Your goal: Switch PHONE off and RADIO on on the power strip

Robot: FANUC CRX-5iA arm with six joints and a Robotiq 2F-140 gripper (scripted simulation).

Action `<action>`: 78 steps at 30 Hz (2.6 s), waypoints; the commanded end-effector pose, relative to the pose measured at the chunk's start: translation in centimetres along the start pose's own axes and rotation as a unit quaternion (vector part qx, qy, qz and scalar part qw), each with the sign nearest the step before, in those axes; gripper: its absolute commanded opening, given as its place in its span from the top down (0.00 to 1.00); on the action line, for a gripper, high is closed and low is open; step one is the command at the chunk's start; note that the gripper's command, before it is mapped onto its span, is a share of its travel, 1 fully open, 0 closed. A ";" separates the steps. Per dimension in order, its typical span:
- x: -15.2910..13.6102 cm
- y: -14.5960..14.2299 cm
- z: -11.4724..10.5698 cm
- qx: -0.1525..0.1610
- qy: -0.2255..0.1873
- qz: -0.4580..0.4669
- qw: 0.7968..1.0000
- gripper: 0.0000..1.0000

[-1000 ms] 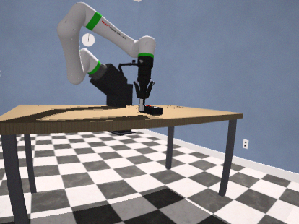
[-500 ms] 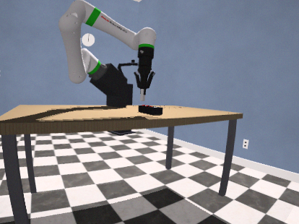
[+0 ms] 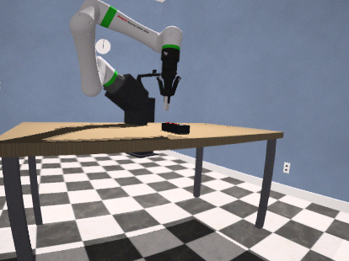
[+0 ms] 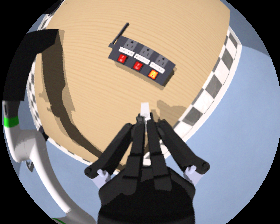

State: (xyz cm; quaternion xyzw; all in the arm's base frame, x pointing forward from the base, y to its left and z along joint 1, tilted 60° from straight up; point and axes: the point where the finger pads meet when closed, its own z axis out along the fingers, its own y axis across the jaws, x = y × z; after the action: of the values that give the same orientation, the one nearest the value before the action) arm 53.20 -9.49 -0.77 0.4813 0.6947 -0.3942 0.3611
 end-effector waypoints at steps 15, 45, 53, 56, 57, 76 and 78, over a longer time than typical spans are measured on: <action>0.0 0.0 0.0 0.000 0.000 0.000 1.000 1.00; 0.0 0.0 0.0 0.000 0.000 0.000 1.000 1.00; 0.0 0.0 0.0 0.000 0.000 0.000 1.000 0.00; 0.0 0.0 0.0 0.000 0.000 0.000 1.000 0.00; 0.0 0.0 0.0 0.000 0.000 0.000 1.000 0.00; 0.0 0.0 0.0 0.000 0.000 0.000 1.000 0.00; 0.0 0.0 0.0 0.000 0.000 0.000 1.000 0.00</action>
State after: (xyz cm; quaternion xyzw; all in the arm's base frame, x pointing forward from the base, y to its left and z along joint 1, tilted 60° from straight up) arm 53.20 -9.49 -0.77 0.4813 0.6947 -0.3942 0.3611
